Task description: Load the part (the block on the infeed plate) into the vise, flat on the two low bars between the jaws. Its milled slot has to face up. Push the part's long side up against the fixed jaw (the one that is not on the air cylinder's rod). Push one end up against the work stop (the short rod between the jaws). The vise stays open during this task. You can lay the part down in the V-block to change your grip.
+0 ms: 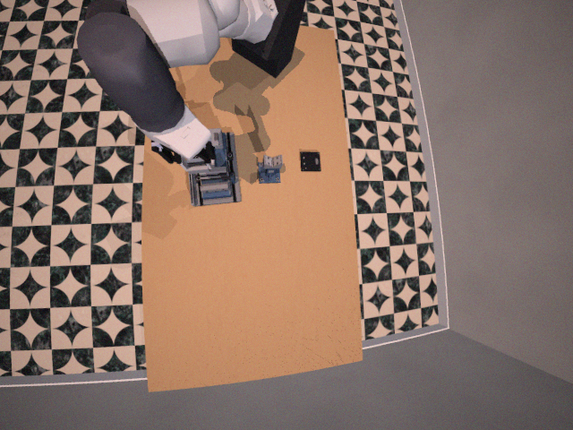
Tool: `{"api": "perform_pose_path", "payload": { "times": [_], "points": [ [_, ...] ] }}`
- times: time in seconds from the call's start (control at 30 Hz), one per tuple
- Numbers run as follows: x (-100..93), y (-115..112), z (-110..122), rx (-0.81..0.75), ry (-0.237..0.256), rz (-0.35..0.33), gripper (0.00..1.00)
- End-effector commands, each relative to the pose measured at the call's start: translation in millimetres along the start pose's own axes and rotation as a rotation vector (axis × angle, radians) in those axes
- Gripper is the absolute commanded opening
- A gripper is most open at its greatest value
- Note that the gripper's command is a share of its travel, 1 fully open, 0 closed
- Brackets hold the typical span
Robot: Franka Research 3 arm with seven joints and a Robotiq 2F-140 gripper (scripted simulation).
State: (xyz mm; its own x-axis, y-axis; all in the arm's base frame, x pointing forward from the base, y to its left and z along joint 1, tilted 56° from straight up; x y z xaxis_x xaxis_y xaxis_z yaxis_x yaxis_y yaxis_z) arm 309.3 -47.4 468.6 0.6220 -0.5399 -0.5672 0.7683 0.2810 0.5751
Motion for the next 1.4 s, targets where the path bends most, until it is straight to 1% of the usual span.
{"api": "perform_pose_path", "payload": {
  "times": [0.0,0.6,1.1,1.17,1.37],
  "points": [
    [-1.6,2.2,0.2,0.006,-0.001,0.007,0.00],
    [6.4,2.6,0.2,0.011,0.000,0.007,0.00],
    [28.7,3.5,0.2,0.011,0.000,0.007,0.00],
    [28.7,3.5,0.2,0.011,0.000,0.007,0.00],
    [40.4,4.0,0.2,0.011,0.000,0.007,0.00]
  ]
}}
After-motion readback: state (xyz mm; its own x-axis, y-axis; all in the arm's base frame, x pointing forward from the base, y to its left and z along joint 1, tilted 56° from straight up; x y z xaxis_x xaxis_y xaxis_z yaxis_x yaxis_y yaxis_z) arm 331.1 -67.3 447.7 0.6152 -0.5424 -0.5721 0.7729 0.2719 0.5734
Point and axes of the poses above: the point where the finger pads meet when closed, its own x axis out along the fingers, its own z axis across the jaws, y = z × x, the point moved 5 cm from there along -x, back along the fingers, and after that the axes turned 5 degrees about -x, right-handed, at the moved point
